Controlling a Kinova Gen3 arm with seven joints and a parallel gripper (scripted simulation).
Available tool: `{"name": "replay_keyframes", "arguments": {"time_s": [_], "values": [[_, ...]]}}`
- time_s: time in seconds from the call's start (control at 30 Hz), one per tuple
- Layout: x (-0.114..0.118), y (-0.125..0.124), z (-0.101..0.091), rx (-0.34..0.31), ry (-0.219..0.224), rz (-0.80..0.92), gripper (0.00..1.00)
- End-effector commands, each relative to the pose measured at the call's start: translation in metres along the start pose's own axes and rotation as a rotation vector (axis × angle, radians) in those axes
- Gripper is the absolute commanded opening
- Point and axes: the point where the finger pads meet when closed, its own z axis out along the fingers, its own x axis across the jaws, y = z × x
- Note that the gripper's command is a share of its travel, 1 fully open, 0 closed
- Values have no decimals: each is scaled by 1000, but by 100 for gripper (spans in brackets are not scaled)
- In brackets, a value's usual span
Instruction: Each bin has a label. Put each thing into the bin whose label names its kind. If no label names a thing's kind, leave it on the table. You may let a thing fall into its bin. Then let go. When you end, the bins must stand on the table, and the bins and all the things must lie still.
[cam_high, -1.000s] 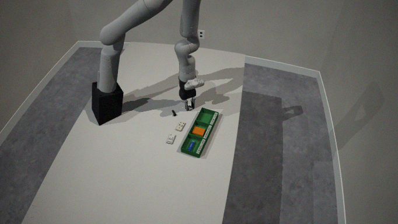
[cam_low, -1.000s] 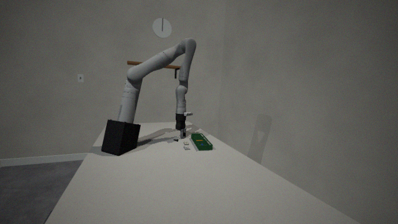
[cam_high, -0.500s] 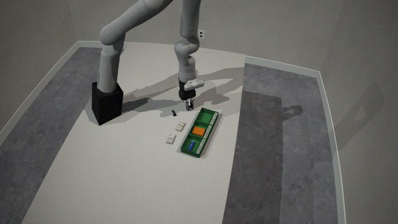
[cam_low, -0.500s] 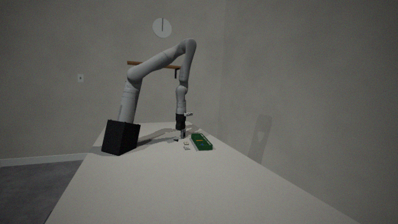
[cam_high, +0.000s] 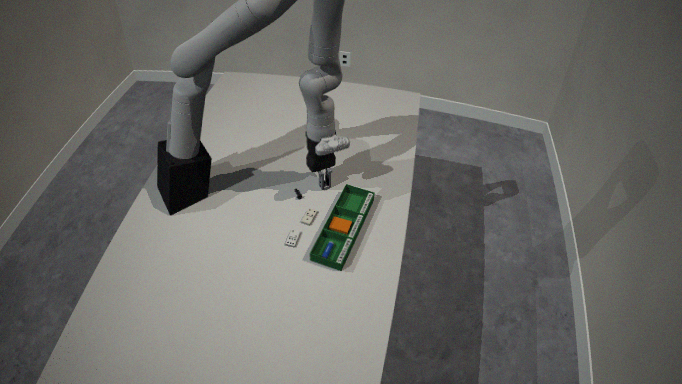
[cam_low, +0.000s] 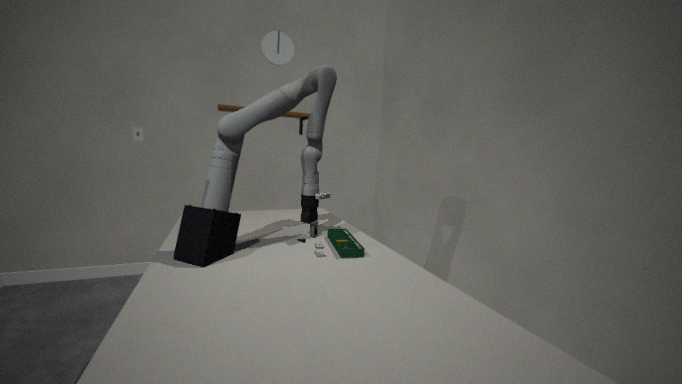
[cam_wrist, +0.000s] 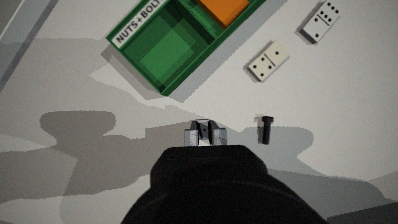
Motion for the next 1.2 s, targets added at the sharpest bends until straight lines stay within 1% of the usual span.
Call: {"name": "replay_keyframes", "arguments": {"time_s": [0.0,0.4,0.83,0.9,1.07,1.17], "values": [[0,0,0,1,-1,0,32],[0,0,0,1,-1,0,32],[0,0,-44,1,-1,0,32],[0,0,-44,1,-1,0,32],[0,0,-60,1,-1,0,32],[0,0,-60,1,-1,0,32]]}}
